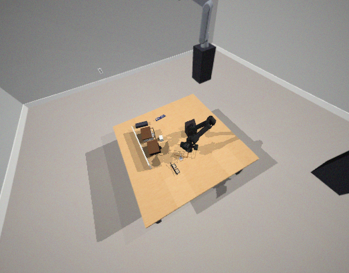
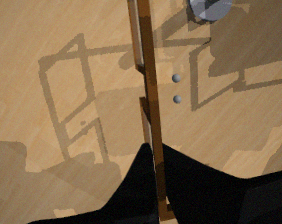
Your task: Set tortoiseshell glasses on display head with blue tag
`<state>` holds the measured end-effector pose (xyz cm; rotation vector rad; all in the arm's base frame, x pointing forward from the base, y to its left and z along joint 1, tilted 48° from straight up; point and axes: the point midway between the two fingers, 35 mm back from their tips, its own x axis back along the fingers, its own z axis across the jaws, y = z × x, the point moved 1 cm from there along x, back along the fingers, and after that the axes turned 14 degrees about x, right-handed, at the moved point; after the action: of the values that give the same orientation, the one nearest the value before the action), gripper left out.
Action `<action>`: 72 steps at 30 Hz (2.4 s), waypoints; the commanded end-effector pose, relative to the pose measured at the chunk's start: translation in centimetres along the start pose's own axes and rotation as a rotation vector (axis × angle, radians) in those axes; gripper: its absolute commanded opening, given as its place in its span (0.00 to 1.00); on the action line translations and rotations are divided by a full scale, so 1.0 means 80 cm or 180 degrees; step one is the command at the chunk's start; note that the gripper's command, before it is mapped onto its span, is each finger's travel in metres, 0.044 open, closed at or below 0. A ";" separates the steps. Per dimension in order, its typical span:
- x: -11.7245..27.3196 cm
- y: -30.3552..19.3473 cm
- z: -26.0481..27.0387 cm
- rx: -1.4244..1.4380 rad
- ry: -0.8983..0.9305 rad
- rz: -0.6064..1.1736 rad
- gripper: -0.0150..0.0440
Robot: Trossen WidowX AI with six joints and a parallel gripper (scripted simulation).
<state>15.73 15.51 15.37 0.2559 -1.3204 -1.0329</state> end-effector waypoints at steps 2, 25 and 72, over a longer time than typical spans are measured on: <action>0.000 0.004 -0.001 -0.0010 -0.0009 0.0003 0.25; 0.074 0.013 -0.004 -0.0012 -0.0012 0.0015 0.25; 0.116 -0.145 -0.198 0.1313 -0.0854 -0.0444 0.25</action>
<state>23.27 -2.69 9.84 0.5237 -1.7364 -0.9262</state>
